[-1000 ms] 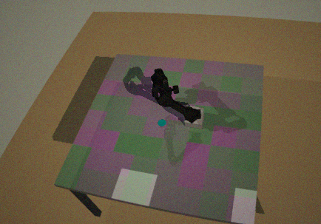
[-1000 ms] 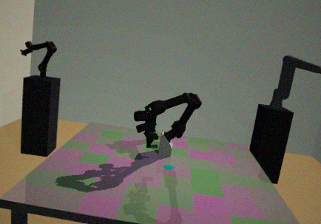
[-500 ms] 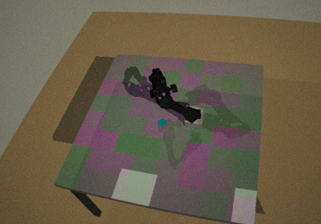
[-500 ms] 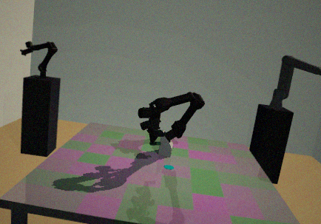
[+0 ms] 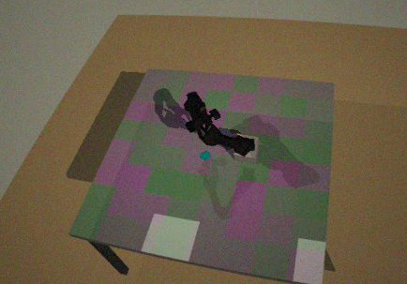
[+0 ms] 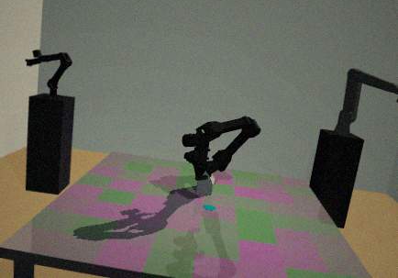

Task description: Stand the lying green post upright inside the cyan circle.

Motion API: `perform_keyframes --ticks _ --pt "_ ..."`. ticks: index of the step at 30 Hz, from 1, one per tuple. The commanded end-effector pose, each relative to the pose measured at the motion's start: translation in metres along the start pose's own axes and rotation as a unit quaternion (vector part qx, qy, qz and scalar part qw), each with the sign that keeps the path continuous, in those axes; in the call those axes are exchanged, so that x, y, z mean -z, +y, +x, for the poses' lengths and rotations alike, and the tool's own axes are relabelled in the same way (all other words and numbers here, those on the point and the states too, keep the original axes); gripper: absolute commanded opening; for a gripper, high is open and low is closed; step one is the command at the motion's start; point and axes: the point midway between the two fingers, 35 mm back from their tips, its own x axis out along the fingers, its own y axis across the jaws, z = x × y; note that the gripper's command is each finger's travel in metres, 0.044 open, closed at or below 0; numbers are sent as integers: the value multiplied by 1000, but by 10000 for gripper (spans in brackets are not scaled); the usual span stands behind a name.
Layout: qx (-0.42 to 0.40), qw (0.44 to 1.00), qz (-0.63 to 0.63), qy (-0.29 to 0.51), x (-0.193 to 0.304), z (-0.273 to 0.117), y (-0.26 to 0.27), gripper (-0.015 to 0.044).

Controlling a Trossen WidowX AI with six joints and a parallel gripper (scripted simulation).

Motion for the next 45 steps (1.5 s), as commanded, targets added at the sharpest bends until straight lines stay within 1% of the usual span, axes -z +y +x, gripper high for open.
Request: perform_keyframes --ticks 1,20,45 --pt "-2 999 -37 0 10 -1 10 22" --pt "-5 977 -213 3 55 -6 48 22" --pt "37 975 -217 -41 67 -2 45 22"
